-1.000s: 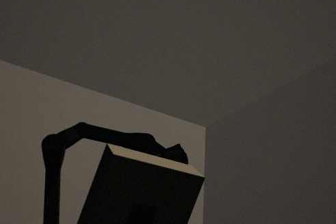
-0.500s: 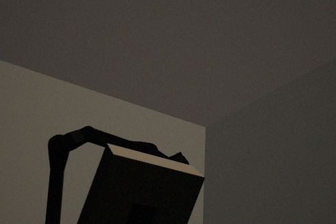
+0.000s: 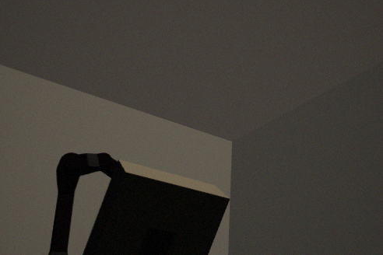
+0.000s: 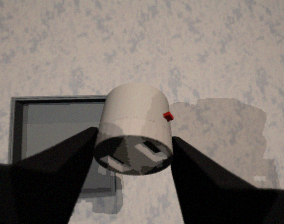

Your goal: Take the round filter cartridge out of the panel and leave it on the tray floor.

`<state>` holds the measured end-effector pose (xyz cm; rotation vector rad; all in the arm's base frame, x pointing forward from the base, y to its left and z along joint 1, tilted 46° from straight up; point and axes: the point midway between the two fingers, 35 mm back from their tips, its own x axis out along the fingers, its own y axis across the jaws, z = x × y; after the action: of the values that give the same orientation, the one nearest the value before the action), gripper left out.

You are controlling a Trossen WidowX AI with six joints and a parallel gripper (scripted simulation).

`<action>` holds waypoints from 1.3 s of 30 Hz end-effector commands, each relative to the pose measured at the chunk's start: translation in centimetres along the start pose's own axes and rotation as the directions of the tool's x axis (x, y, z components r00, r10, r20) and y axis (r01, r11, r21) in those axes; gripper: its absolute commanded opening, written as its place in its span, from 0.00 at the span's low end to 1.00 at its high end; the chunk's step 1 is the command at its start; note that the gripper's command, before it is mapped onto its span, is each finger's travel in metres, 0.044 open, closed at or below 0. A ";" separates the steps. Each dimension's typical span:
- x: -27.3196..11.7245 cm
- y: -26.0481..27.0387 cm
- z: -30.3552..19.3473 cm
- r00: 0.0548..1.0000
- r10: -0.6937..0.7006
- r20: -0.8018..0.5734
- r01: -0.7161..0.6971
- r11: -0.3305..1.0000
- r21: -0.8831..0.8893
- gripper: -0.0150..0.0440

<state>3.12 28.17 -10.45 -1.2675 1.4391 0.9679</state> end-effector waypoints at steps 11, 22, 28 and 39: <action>5.7 8.2 -5.8 0.983 0.177 -0.043 -0.182 0.938 -0.296 0.25; 7.2 8.8 -7.0 0.981 0.190 -0.051 -0.196 0.927 -0.319 0.25; 10.0 8.9 -8.6 0.980 0.190 -0.052 -0.196 0.927 -0.319 0.25; 12.5 8.7 -10.5 0.980 0.190 -0.053 -0.197 0.927 -0.319 0.25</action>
<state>-7.07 16.73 -20.08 -1.4008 1.4822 1.3696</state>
